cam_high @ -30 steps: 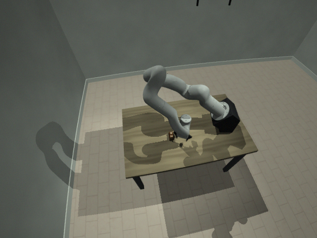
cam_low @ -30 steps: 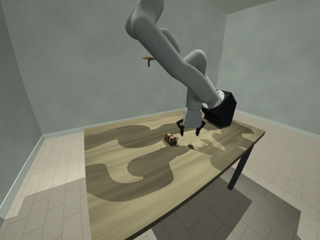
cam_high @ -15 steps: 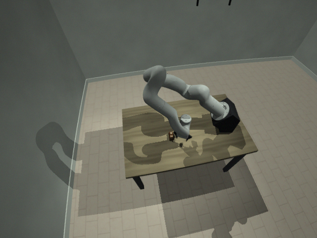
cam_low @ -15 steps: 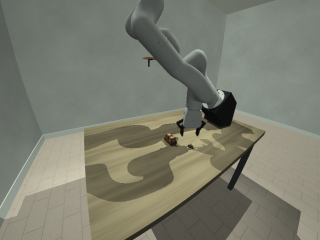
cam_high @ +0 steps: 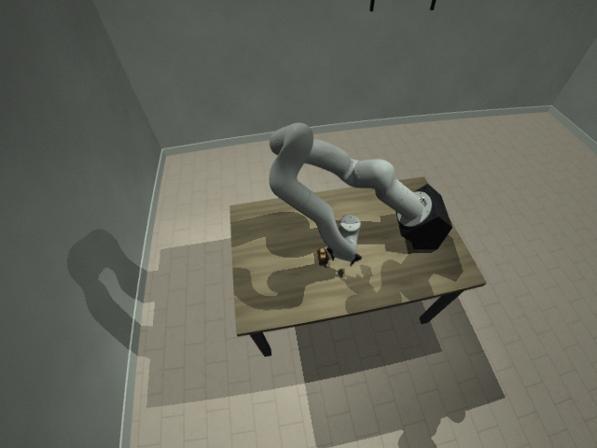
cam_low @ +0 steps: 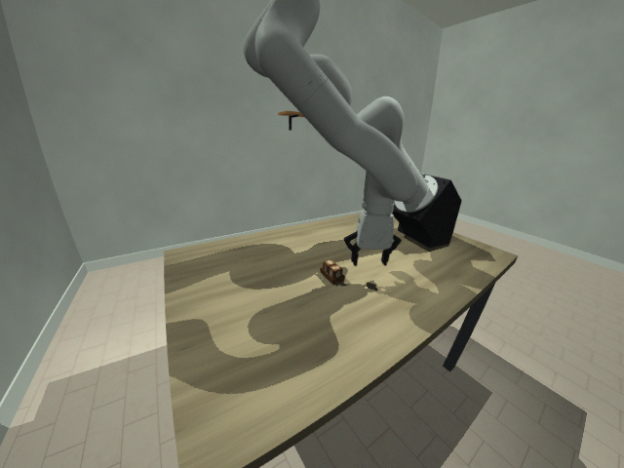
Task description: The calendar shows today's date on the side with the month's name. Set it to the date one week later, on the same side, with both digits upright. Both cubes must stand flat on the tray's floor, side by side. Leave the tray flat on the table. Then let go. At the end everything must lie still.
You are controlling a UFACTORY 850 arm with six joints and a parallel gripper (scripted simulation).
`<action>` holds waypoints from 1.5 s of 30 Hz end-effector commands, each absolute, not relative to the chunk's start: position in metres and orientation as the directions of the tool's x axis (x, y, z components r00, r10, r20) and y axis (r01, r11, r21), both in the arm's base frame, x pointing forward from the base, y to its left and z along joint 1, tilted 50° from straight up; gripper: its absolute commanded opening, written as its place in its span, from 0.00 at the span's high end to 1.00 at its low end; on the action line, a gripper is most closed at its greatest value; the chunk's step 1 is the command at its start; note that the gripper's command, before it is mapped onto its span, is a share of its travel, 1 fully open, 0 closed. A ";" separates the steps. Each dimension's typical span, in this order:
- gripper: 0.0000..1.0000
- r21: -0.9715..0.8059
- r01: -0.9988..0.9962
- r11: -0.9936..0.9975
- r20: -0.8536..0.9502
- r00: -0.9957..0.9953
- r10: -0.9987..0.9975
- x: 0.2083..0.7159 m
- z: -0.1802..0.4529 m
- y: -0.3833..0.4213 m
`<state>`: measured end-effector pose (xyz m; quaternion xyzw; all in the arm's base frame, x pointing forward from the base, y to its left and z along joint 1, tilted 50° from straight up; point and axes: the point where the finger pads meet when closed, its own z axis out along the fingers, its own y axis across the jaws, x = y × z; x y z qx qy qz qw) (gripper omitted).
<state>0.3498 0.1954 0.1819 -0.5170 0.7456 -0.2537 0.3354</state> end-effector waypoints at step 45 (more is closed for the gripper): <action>0.00 -0.725 -0.601 0.337 -0.238 -0.240 -0.941 0.396 0.249 0.198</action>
